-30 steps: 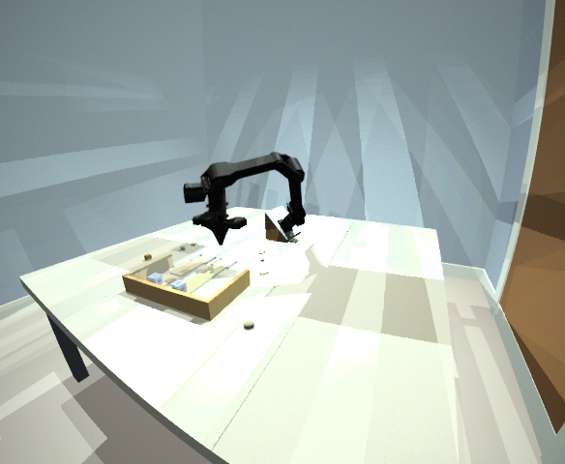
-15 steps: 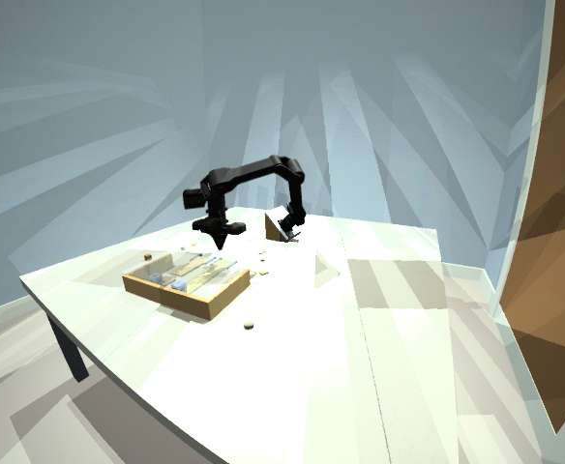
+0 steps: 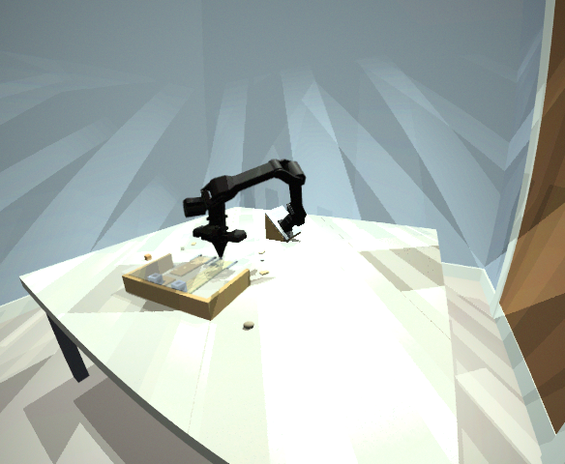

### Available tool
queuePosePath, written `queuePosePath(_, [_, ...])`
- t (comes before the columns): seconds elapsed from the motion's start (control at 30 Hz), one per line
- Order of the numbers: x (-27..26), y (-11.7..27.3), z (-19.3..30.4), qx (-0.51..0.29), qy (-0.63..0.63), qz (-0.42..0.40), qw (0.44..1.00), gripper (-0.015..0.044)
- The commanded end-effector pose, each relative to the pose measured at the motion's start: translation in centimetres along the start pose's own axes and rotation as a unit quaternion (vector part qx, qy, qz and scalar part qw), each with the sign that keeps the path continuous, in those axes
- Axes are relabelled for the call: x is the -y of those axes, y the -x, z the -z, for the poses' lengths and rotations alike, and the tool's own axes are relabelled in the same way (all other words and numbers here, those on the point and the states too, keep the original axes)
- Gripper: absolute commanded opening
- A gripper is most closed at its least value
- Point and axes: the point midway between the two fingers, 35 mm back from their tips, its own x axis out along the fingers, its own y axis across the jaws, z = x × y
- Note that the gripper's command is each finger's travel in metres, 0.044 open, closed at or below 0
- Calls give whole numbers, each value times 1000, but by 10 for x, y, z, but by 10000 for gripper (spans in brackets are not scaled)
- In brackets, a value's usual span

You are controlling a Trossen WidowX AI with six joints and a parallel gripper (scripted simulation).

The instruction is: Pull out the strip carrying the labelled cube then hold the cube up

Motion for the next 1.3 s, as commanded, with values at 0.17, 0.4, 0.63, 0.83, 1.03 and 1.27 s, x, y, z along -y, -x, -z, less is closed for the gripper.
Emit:
queuePosePath(0.17, [-1,-14,0,2,-3,-3,1000,0])
queuePosePath(0.4, [-2,-25,0,2,-3,-4,1000,0])
queuePosePath(0.63, [-3,-25,0,2,-3,-4,1000,0])
queuePosePath(0.83, [-2,-25,0,2,-3,-4,1000,0])
queuePosePath(1.03, [-2,-25,0,2,-3,-4,1000,0])
queuePosePath(1.27, [-2,-26,0,2,-3,-4,1000,0])
